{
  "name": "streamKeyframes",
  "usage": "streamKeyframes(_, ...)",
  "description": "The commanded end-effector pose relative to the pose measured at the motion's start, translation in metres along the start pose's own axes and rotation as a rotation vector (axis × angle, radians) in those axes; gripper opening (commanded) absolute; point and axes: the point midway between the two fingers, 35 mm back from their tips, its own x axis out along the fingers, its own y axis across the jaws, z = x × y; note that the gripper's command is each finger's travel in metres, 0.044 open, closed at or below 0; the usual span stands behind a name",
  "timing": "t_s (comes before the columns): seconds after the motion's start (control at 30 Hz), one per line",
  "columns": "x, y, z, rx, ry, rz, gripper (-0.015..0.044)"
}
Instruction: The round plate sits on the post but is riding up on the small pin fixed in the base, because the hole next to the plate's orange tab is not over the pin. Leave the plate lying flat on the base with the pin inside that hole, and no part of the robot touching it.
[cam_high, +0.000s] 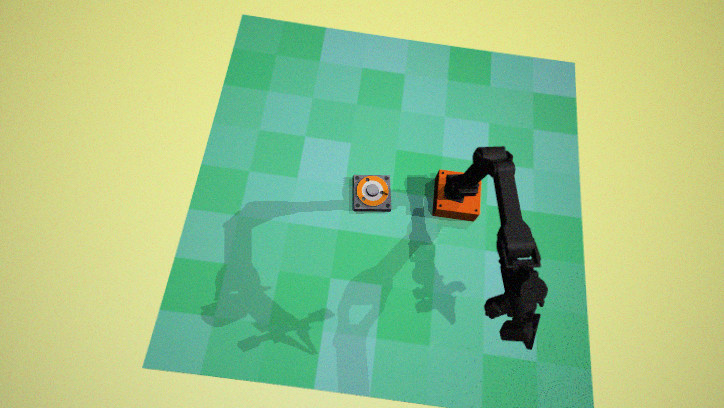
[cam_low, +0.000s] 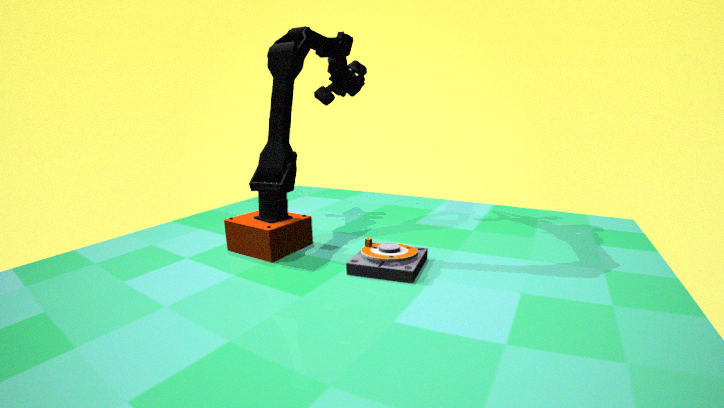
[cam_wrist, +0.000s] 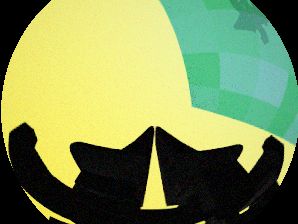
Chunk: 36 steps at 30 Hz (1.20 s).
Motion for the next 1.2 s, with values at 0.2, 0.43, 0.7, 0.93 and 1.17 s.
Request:
streamKeyframes(0.2, -0.041, 0.008, 0.16, -0.232, -0.351, -0.039, 0.0)
streamKeyframes(0.43, -0.095, -0.011, 0.263, -0.318, -0.557, -0.161, 0.0)
streamKeyframes(0.7, -0.176, -0.066, 0.357, -0.37, -0.716, -0.384, 0.0)
streamKeyframes(0.93, -0.249, -0.135, 0.409, -0.359, -0.765, -0.594, 0.0)
streamKeyframes(1.17, -0.309, -0.218, 0.425, -0.318, -0.711, -0.78, 0.0)
